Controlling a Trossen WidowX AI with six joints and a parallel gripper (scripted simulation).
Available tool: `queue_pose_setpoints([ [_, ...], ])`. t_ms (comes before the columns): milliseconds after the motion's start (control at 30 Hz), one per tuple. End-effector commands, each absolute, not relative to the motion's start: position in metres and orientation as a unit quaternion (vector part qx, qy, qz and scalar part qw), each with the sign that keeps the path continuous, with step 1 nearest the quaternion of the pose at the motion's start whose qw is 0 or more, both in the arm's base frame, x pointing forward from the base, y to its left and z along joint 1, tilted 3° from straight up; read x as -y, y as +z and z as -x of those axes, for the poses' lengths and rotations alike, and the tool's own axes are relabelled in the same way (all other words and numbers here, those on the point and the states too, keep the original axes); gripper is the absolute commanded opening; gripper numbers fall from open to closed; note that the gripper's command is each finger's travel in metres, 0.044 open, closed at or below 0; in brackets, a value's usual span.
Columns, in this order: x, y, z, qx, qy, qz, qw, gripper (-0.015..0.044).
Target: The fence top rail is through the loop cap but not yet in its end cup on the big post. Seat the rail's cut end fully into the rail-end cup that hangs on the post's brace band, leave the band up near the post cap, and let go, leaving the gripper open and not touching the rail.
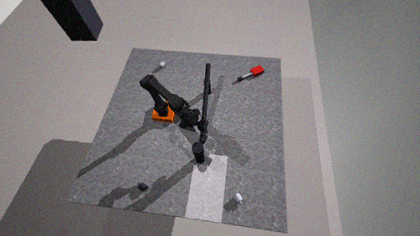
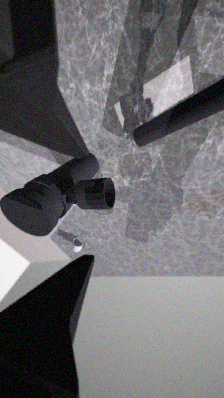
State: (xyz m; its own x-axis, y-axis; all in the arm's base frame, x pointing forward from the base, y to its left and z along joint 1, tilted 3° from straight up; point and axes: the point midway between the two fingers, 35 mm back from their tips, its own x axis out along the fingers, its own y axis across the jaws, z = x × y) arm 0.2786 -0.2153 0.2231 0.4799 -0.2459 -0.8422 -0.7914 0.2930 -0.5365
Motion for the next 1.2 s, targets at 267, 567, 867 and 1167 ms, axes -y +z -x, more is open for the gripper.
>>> queue_pose_setpoints([
  [267, 0.219, 0.2, -0.281, -0.462, 0.208, 0.564, 0.652, 0.044],
  [567, 0.223, 0.192, -0.286, -0.462, 0.208, 0.564, 0.652, 0.044],
  [867, 0.227, 0.18, -0.294, -0.462, 0.208, 0.564, 0.653, 0.044],
  [1167, 0.23, 0.168, -0.301, -0.461, 0.208, 0.564, 0.653, 0.044],
])
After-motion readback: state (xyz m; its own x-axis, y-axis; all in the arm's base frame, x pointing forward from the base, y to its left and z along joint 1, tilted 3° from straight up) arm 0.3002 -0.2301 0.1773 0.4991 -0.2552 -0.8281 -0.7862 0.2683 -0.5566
